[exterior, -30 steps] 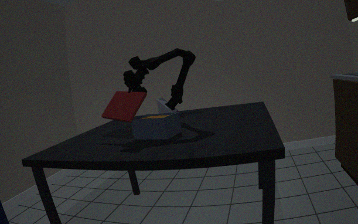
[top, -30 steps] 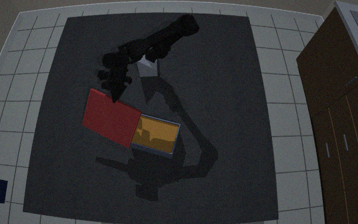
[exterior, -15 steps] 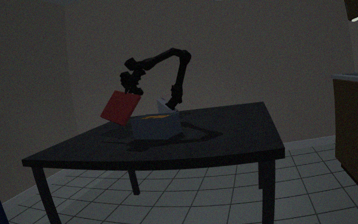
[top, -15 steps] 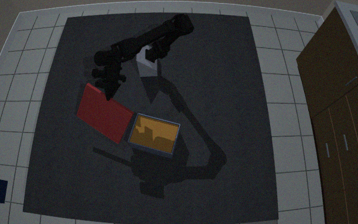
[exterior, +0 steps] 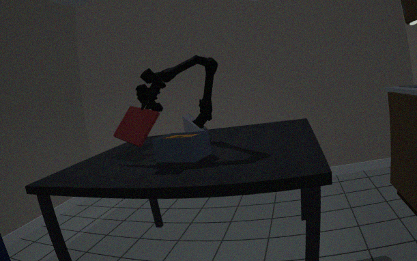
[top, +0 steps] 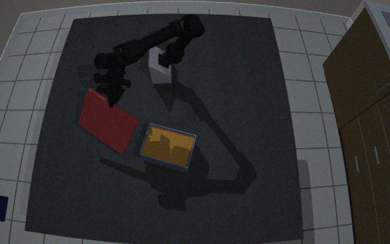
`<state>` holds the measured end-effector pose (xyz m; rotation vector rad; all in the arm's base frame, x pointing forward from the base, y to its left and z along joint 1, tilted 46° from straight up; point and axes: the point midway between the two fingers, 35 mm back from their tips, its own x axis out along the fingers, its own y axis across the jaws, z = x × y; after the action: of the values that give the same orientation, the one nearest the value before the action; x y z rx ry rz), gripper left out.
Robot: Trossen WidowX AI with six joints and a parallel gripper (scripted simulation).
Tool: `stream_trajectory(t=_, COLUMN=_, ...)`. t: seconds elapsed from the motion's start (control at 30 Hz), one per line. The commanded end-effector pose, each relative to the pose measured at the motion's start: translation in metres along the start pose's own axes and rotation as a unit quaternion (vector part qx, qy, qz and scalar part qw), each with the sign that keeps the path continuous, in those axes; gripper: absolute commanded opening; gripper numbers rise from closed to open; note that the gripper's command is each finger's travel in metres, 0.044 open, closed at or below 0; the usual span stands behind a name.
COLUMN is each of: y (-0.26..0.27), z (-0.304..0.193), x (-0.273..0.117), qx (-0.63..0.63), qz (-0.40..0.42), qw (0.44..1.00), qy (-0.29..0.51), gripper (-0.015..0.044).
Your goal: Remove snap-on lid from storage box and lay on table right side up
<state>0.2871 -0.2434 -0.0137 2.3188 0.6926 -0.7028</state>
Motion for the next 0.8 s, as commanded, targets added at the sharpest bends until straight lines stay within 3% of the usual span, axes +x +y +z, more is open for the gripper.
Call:
stream_trajectory(t=0.0, y=0.006, z=0.01, x=-0.004, qx=-0.006, qz=0.008, qw=1.0, qy=0.001, gripper=0.0)
stream_trajectory(t=0.77, y=0.005, z=0.056, x=-0.007, qx=-0.007, qz=0.009, qw=1.0, qy=0.0, gripper=0.0)
